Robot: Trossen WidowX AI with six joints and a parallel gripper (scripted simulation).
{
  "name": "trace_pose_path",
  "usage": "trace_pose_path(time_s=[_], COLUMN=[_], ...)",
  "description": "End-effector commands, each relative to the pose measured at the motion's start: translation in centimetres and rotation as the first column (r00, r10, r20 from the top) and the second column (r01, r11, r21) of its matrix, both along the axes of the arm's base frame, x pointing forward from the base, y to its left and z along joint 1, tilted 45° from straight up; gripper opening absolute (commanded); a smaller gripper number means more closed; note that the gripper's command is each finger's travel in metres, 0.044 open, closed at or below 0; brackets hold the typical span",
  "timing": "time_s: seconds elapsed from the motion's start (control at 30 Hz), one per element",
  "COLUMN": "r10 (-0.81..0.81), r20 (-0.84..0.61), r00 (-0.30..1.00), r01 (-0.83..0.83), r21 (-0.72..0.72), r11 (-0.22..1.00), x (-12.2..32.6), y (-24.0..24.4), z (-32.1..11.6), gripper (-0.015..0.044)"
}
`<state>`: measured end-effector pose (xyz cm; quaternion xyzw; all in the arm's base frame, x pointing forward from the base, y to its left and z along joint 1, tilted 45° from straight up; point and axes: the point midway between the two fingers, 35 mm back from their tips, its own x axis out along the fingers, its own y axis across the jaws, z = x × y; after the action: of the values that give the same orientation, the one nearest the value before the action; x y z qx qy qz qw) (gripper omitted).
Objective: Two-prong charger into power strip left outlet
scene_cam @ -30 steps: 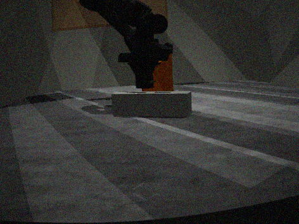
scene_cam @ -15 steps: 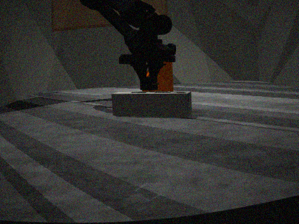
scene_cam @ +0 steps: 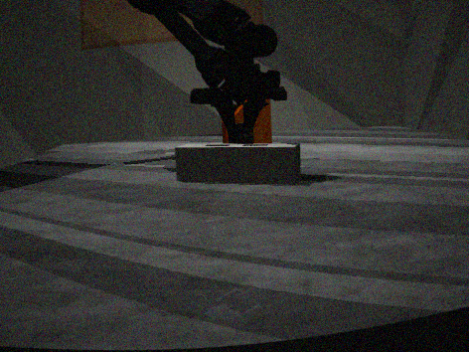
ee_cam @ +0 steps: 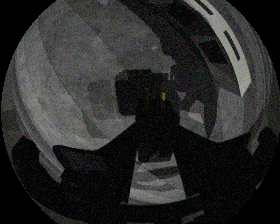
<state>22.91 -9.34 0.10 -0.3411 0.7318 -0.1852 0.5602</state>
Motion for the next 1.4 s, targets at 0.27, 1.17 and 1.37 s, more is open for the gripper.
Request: trace_pose_path(time_s=[0.27, 1.17, 1.37], r10=[-0.129, -0.386, -0.436], r20=[0.136, 0.397, 0.448], r00=[0.982, 0.833, 0.781], r01=[0.130, 0.403, 0.459], r21=[-0.002, 0.043, 0.063], r11=[0.992, 0.914, 0.886], x=[1.4, 3.8, 4.3], y=[0.3, 0.8, 1.0], z=[-1.2, -4.1, -4.8], gripper=[0.0000, 0.0000, 0.0000])
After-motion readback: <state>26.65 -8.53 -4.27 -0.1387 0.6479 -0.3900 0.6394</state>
